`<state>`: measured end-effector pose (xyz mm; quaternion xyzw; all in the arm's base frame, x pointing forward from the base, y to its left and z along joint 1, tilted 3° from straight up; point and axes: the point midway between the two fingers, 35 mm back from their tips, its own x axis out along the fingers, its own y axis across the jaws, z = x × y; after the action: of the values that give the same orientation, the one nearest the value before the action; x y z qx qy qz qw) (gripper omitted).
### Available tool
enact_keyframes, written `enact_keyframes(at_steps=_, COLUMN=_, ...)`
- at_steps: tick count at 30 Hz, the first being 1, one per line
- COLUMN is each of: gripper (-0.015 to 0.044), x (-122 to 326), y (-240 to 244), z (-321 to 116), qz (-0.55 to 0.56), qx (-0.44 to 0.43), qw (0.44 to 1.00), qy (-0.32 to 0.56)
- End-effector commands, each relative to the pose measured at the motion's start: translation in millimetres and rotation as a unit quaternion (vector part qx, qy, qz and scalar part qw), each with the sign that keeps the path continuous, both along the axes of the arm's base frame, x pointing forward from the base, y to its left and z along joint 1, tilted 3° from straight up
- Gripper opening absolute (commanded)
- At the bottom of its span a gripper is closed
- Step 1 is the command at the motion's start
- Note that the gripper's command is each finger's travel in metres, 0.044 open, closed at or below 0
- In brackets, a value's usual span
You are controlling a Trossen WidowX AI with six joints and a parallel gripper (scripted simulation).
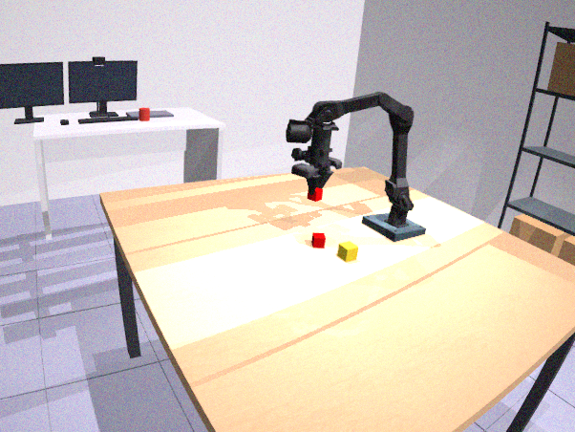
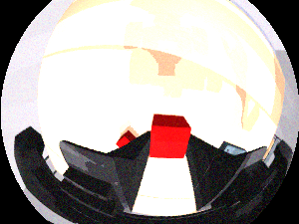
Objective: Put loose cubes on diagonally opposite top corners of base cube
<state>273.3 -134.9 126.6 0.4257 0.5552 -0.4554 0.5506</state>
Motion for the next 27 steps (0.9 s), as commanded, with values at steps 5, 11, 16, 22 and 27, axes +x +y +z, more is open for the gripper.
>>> enact_keyframes(at_steps=5, gripper=0.0105, x=9.3, y=14.0, z=2.0, qz=0.079, qx=-0.001, qw=0.997, qy=-0.002)
enact_keyframes(at_steps=11, gripper=0.0105, x=18.0, y=30.6, z=-1.8, qz=0.169, qx=0.003, qw=0.986, qy=0.001)
enact_keyframes(at_steps=16, gripper=0.0105, x=24.4, y=44.9, z=-5.0, qz=0.243, qx=0.005, qw=0.97, qy=0.002)
enact_keyframes(at_steps=22, gripper=0.0105, x=31.1, y=62.6, z=-8.9, qz=0.33, qx=0.008, qw=0.944, qy=0.004)
enact_keyframes(at_steps=27, gripper=0.0105, x=35.8, y=77.8, z=-12.2, qz=0.4, qx=0.01, qw=0.916, qy=0.006)
